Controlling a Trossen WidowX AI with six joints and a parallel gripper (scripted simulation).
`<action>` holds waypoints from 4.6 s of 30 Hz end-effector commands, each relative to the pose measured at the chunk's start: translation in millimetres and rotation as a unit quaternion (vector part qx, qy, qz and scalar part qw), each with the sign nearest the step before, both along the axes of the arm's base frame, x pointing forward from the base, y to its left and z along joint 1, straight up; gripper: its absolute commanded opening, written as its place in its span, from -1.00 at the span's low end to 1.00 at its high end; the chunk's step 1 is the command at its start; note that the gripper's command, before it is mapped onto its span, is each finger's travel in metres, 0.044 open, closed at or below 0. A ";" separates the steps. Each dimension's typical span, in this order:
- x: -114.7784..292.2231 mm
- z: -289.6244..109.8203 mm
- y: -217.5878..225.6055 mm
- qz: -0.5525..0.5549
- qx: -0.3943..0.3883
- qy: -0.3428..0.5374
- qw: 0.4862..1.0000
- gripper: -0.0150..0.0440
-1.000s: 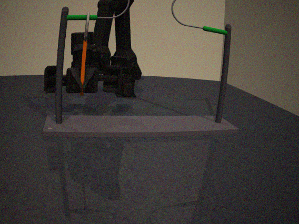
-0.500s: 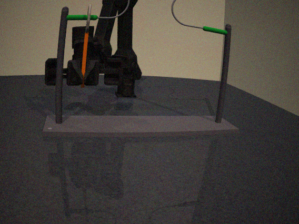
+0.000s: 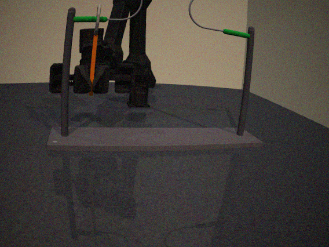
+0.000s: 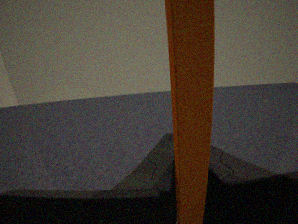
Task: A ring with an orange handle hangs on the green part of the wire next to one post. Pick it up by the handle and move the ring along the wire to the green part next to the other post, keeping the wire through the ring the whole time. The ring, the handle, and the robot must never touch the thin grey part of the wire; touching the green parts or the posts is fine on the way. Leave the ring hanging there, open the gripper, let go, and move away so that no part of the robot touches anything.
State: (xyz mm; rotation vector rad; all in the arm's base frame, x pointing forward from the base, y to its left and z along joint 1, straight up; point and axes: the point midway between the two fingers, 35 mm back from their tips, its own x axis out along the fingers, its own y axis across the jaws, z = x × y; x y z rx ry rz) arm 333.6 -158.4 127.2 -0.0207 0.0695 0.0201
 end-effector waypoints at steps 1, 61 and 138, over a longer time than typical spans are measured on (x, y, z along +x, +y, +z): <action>0.2 0.4 1.6 0.001 0.002 0.000 1.000 -1.00; -0.9 15.5 116.1 0.011 0.226 -0.001 0.974 -1.00; -70.1 209.9 192.1 0.207 0.765 0.177 0.584 -1.00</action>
